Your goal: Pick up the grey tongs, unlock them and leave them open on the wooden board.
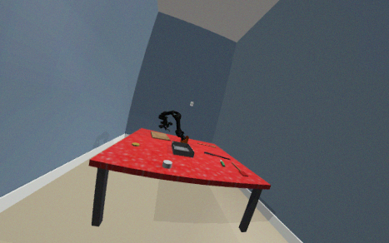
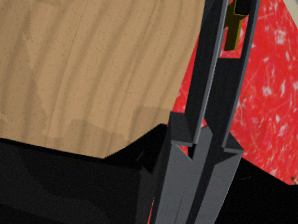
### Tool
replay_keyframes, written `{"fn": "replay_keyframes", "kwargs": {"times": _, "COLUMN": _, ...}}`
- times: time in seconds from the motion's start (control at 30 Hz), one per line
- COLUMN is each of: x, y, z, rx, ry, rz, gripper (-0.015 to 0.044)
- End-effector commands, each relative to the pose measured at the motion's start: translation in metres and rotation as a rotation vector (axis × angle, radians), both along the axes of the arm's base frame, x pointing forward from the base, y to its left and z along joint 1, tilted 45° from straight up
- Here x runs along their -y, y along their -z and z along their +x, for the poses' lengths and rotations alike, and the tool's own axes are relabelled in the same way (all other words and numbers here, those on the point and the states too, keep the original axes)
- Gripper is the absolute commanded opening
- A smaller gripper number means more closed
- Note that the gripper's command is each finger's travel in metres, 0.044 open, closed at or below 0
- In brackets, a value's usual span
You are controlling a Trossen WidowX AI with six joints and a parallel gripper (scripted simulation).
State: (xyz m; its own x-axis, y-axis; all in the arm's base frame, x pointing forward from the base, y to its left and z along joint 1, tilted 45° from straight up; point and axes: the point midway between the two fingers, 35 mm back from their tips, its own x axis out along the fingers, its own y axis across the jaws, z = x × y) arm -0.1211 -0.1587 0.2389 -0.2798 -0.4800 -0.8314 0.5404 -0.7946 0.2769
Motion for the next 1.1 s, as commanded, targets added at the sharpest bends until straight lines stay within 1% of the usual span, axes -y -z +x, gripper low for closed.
{"fn": "replay_keyframes", "kwargs": {"times": 0.0, "x": 0.001, "y": -0.002, "z": -0.001, "rx": 0.055, "ry": -0.016, "rz": -0.003, "gripper": -0.015}}
{"fn": "replay_keyframes", "kwargs": {"times": 0.37, "x": 0.002, "y": -0.009, "z": -0.003, "rx": 0.23, "ry": -0.052, "rz": -0.055, "gripper": -0.015}}
{"fn": "replay_keyframes", "kwargs": {"times": 0.73, "x": 0.004, "y": -0.025, "z": -0.011, "rx": 0.386, "ry": -0.064, "rz": -0.176, "gripper": -0.015}}
{"fn": "replay_keyframes", "kwargs": {"times": 0.93, "x": 0.005, "y": -0.036, "z": -0.018, "rx": 0.454, "ry": -0.059, "rz": -0.265, "gripper": -0.015}}
{"fn": "replay_keyframes", "kwargs": {"times": 1.07, "x": 0.005, "y": -0.038, "z": -0.019, "rx": 0.461, "ry": -0.058, "rz": -0.276, "gripper": -0.015}}
